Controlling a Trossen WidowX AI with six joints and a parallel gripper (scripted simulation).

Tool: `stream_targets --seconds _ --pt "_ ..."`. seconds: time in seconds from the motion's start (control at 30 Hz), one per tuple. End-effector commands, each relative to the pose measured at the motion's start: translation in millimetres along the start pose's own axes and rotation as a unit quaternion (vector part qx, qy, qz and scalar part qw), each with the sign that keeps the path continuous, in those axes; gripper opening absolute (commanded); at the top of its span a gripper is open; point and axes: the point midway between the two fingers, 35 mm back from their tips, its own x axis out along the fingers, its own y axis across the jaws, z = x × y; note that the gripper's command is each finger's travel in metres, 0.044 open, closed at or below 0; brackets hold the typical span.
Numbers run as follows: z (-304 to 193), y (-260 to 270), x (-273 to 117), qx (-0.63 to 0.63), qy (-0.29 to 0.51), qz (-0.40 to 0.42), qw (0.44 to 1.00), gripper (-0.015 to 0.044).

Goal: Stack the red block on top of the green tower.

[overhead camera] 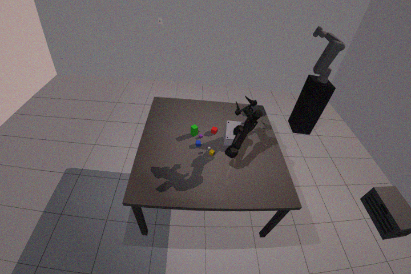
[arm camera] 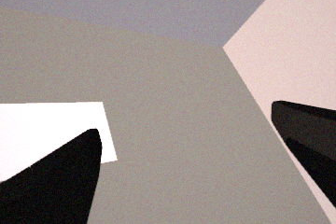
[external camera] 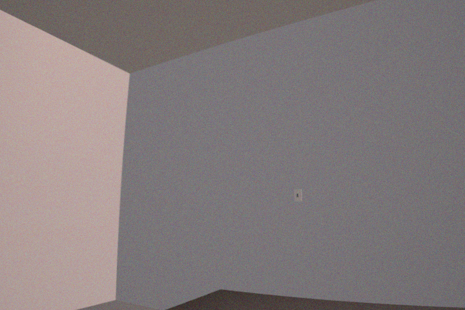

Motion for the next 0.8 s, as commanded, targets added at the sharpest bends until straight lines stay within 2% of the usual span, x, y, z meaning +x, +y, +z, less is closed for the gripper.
stream_targets --seconds 0.0,0.17,0.43,0.77 --pt "0 0 0 -0.001 0.000 -0.001 1.000 0.0426" --pt "5 -2 10 -0.039 -0.014 -0.022 0.999 0.0440" --pt "22 -16 42 -0.129 -0.056 -0.104 0.985 0.0440" --pt "47 -43 71 -0.272 -0.075 -0.223 0.933 0.0440"
